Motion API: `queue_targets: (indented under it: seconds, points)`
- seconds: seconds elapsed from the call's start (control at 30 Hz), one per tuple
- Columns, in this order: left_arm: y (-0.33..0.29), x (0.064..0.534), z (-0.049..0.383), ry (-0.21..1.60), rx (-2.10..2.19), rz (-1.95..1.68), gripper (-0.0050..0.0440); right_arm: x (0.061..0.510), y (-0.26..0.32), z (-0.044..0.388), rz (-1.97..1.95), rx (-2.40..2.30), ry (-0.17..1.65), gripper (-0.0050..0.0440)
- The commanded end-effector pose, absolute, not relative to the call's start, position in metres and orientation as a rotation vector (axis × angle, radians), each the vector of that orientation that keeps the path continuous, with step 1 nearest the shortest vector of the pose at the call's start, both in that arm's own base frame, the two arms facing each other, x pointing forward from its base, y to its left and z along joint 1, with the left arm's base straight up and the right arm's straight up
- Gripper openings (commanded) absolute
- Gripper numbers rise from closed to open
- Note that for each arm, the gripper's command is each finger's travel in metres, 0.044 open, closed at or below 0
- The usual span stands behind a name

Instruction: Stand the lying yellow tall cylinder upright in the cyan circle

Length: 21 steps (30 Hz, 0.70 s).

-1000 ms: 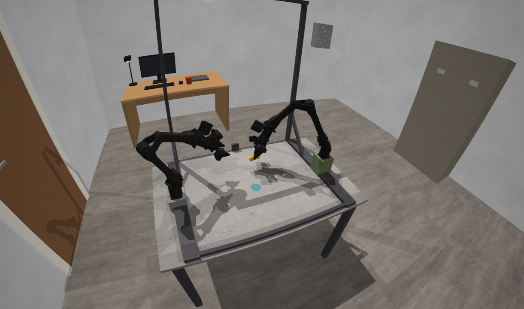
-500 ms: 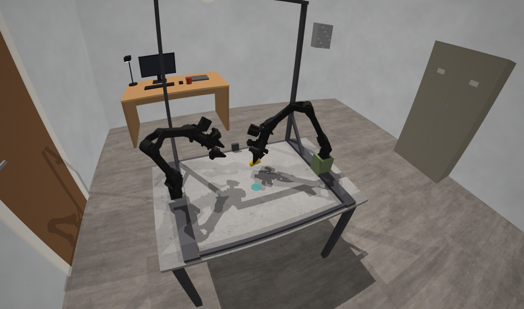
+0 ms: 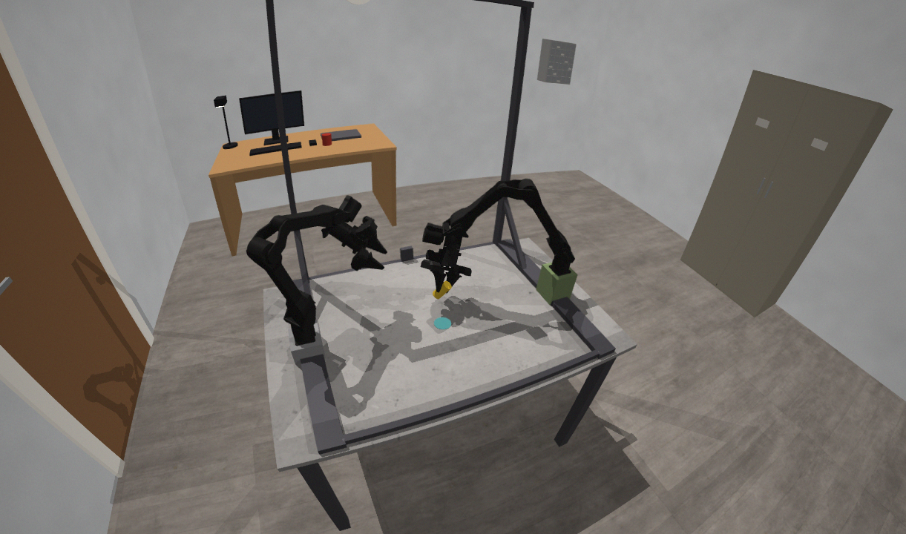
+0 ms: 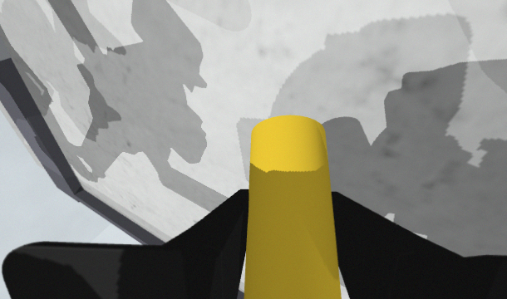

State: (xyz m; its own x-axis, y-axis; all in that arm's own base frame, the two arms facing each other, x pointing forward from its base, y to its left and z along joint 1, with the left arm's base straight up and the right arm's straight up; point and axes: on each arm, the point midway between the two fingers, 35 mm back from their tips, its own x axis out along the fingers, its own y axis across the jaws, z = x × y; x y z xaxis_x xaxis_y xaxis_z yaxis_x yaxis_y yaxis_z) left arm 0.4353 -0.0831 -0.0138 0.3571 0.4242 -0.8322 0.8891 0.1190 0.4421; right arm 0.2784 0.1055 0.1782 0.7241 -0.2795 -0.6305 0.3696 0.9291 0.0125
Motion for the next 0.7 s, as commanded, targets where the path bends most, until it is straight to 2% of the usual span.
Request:
queue_targets:
  seconds: [0.0, 0.67]
  points:
    - [-0.070, 0.450, -0.002, 1.235, 1.669, -0.582, 0.0121, 0.277, 0.108, 0.198, -0.422, 0.171, 0.620, 0.0400]
    - [-0.017, 0.459, -0.011, 1.254, 2.268, -0.909, 0.0121, 0.273, 0.115, 0.219, -0.485, 0.197, 0.518, 0.0400]
